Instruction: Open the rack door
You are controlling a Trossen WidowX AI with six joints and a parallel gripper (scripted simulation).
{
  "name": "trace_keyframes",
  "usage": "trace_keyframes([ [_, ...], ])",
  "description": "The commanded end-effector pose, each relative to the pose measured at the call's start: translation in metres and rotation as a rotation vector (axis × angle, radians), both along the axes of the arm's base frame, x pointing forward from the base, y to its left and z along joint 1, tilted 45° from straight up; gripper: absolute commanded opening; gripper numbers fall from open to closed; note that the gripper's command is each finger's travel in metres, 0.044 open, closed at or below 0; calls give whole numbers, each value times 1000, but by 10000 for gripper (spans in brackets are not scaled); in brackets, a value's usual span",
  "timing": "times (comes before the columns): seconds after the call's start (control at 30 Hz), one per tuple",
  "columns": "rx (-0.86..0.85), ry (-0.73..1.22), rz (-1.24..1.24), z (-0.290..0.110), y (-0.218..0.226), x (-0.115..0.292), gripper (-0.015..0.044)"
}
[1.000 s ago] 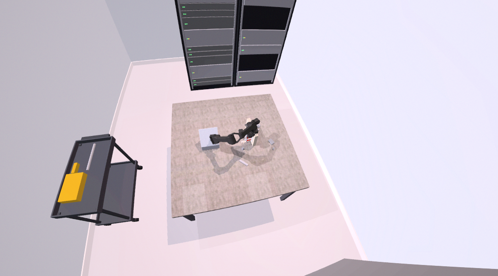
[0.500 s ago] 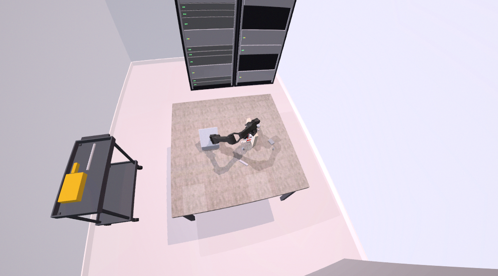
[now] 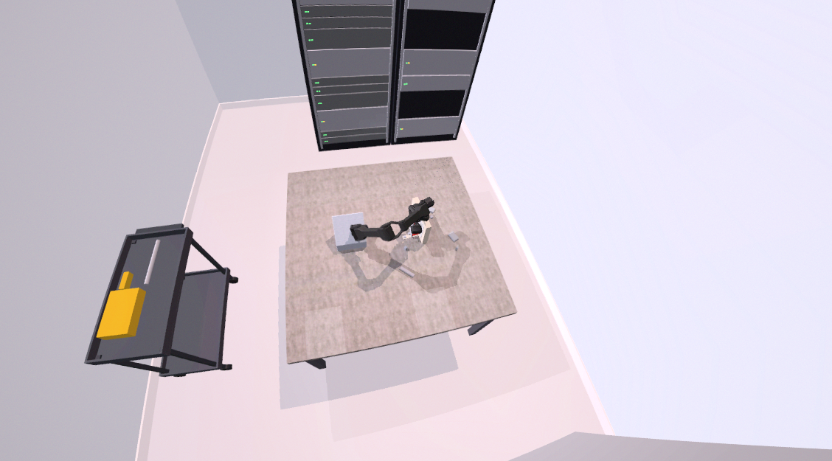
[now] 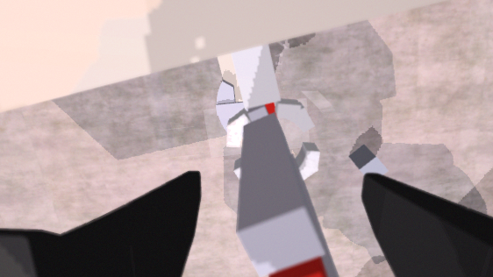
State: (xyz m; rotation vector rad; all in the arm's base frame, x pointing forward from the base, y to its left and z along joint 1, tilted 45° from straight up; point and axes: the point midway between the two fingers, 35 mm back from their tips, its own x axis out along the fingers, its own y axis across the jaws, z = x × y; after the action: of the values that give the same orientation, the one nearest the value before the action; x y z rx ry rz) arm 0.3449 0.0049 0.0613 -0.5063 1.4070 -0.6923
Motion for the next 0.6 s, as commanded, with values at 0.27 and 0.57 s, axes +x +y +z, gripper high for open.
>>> trace_keyframes([
  [0.27,-13,410,417,0,0,0,282],
  [0.57,-24,723,735,0,0,0,282],
])
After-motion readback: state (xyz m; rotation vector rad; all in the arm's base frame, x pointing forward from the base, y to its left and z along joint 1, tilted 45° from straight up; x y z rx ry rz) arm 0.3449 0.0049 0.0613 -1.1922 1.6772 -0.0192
